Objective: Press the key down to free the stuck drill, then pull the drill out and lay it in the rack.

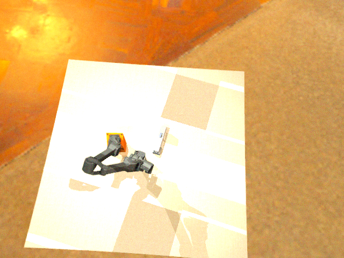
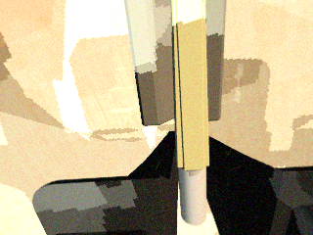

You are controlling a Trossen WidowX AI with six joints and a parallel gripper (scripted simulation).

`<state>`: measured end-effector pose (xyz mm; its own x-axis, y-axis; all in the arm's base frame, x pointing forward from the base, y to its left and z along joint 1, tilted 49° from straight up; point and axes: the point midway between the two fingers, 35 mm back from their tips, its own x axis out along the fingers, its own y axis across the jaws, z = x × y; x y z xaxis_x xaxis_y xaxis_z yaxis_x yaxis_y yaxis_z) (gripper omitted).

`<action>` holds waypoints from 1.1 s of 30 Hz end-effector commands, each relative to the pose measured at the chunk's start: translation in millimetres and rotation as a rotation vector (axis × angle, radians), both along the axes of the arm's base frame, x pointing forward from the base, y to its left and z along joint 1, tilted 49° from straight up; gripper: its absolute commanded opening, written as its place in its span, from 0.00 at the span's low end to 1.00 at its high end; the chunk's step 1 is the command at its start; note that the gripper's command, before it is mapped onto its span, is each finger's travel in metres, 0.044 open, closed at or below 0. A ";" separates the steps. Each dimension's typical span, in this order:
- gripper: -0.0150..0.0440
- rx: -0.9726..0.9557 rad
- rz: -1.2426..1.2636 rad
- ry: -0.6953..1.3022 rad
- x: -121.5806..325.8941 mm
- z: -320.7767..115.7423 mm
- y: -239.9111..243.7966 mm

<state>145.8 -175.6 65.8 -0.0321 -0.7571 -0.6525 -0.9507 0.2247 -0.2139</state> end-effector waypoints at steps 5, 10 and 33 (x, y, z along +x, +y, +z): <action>0.25 0.006 0.005 0.007 -0.9 -7.8 -7.4; 0.25 0.006 0.005 0.007 -1.4 -12.0 -11.3; 1.00 0.000 0.002 0.009 -2.3 -10.6 -11.0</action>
